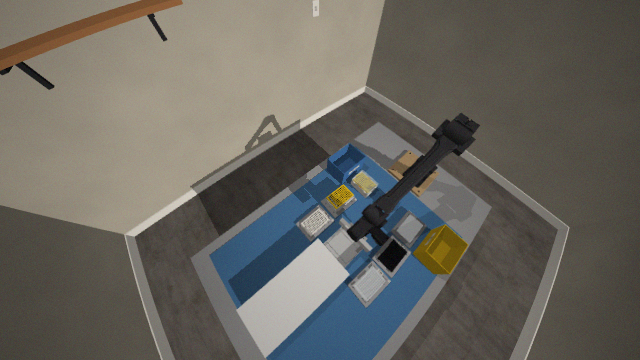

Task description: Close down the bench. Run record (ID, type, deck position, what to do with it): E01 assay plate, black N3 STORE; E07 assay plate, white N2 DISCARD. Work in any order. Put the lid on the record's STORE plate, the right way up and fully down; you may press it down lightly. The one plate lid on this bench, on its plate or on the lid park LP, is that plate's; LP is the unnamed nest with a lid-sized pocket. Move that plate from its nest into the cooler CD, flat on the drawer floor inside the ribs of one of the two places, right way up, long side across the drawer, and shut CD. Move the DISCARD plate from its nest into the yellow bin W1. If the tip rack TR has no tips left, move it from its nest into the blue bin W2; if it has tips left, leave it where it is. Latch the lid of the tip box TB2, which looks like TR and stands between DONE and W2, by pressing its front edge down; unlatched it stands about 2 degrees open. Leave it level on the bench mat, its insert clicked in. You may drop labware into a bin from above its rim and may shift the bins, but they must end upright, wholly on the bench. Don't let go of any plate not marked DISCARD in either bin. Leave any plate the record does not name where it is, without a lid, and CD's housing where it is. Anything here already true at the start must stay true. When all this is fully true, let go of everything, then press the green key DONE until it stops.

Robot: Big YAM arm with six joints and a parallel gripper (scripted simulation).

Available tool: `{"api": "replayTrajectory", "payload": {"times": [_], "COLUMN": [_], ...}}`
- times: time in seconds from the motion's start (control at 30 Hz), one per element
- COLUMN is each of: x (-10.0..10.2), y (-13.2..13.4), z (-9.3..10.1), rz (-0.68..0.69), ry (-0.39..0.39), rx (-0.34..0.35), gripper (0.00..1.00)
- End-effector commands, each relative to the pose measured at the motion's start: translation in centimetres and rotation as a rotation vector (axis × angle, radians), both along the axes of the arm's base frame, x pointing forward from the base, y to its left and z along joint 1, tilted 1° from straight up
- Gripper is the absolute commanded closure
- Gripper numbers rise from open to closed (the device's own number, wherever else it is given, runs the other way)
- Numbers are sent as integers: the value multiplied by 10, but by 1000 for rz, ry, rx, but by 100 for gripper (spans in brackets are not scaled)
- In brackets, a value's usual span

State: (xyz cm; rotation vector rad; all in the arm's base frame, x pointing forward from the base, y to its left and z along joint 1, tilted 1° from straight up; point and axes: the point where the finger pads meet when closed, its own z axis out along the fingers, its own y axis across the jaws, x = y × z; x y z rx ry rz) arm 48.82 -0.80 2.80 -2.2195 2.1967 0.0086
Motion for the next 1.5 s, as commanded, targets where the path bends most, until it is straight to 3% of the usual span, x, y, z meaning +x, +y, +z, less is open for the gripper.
{"api": "replayTrajectory", "payload": {"times": [0.0, 0.07, 0.1, 0.13, 1.23, 1.3, 1.47], "x": [-6, -6, -11, -11, -11, -8, -15], "y": [-1, -1, 0, 0, 0, -1, -1], "z": [12, 12, -1, -2, -2, 12, 12], "rz": [11, 11, 12, 12, 12, 11, 10], "ry": [-16, -16, 22, 24, 24, -18, -17], "rx": [3, 3, 5, 5, 5, 3, 3], "gripper": [70, 70, 70, 70, 70, 70, 70]}}
